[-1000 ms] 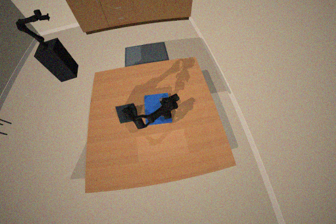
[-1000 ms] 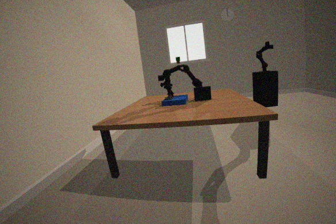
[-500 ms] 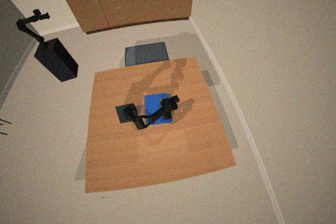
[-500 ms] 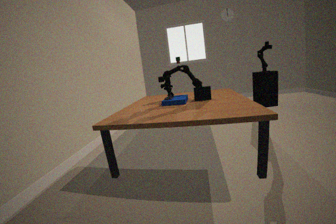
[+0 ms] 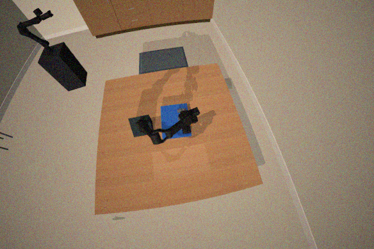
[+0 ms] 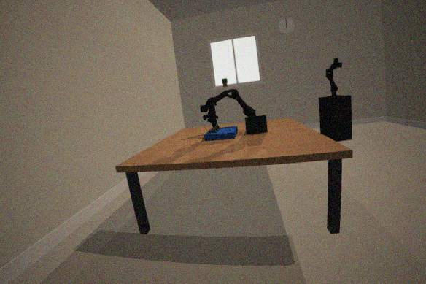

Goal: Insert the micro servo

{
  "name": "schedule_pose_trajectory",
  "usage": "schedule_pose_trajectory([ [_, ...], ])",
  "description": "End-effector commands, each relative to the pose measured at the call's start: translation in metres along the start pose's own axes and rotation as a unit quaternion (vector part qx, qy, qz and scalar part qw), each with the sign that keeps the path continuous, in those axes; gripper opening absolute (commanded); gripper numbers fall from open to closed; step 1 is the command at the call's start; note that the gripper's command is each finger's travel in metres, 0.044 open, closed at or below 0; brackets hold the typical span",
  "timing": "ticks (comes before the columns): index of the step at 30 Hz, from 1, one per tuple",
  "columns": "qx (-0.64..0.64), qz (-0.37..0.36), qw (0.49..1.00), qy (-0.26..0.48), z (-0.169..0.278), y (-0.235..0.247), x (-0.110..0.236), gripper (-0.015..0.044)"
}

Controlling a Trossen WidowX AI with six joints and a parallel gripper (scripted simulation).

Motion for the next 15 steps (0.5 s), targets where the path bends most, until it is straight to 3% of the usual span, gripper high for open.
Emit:
schedule_pose_trajectory([
  [1, 0.004, 0.002, 1.000, -0.001, 0.001, 0.000, -0.004, 0.0000],
  [4, 0.004, 0.002, 1.000, -0.001, 0.001, 0.000, -0.007, 0.0000],
  [11, 0.004, 0.002, 1.000, -0.001, 0.000, 0.000, -0.004, 0.0184],
  [15, 0.005, 0.001, 1.000, -0.001, 0.000, 0.001, 0.010, 0.0188],
])
Point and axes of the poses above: the point midway between the two fingers, 35 mm back from their tips, its own x axis back along the fingers, its own y axis across the jaws, z = x × y, the point moved 1 cm from there along x, back along the fingers, and after that the axes turned 11 degrees about -x, right-handed, at the moved point
